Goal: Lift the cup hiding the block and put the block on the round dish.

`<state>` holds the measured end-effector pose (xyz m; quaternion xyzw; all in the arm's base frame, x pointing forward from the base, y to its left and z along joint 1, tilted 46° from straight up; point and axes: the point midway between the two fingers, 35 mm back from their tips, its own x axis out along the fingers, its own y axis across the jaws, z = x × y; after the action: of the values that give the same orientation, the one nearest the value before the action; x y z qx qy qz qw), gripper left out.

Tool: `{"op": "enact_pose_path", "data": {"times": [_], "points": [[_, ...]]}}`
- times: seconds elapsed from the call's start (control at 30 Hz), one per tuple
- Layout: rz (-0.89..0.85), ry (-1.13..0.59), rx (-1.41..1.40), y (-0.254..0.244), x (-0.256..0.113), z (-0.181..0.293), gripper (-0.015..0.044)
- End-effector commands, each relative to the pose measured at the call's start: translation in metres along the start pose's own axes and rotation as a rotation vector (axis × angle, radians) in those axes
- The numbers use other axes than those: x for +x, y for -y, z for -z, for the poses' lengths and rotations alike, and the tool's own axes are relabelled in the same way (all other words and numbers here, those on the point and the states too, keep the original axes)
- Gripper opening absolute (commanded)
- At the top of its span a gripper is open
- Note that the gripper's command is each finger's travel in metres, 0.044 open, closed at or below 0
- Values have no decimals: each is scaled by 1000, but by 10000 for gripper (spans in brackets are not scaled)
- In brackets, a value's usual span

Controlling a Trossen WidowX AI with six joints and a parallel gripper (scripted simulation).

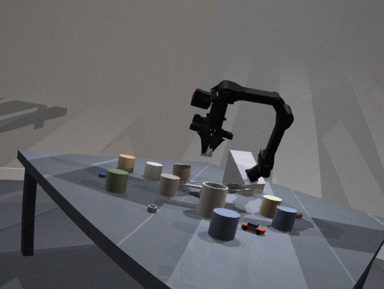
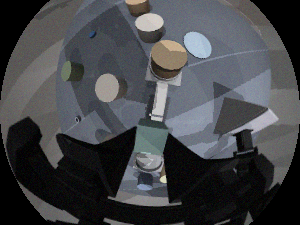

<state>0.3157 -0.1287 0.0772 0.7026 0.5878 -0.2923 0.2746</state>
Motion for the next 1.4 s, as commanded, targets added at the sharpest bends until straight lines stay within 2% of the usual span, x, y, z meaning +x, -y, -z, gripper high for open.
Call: {"op": "enact_pose_path", "data": {"times": [0.0, 0.63, 1.37], "points": [[7, 6, -5, 4, 5, -26, 0], [26, 6, -40, 35, 33, -126, 0], [45, -28, -91, 99, 82, -219, 0]]}}
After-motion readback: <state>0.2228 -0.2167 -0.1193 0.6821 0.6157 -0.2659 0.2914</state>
